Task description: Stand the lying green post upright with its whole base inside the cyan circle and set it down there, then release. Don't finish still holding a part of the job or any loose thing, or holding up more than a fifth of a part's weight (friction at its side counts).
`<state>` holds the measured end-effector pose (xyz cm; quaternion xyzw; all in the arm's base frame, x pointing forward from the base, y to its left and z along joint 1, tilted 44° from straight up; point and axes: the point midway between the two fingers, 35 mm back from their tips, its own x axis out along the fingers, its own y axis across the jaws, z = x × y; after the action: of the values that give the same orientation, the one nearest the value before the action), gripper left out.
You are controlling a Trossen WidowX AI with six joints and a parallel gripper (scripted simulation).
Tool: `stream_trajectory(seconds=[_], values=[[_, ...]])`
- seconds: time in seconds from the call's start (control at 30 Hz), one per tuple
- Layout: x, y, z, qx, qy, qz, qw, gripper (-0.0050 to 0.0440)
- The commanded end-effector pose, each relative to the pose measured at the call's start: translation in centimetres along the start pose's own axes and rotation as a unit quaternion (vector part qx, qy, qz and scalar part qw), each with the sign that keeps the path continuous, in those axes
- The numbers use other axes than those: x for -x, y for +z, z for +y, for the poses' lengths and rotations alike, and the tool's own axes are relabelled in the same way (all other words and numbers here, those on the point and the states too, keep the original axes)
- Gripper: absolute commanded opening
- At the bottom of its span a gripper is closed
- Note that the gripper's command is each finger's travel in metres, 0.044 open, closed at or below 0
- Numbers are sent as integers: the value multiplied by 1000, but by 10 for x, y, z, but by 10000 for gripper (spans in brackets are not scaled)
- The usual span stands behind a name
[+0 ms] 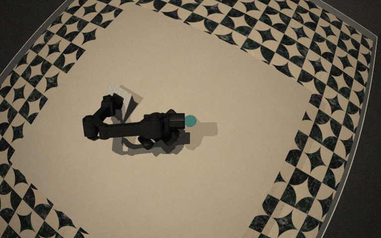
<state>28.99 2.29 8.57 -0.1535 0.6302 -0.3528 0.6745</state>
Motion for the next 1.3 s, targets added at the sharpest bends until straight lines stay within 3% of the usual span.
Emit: stream_trajectory(seconds=[0.0, 0.3, 0.73, 1.27], values=[[3, 2, 12, 43, 3, 2, 999, 22], [6, 7, 33, 138, 1, 0, 990, 22], [9, 11, 69, 290, -4, -2, 957, 22], [9, 10, 118, 481, -12, -3, 877, 22]])
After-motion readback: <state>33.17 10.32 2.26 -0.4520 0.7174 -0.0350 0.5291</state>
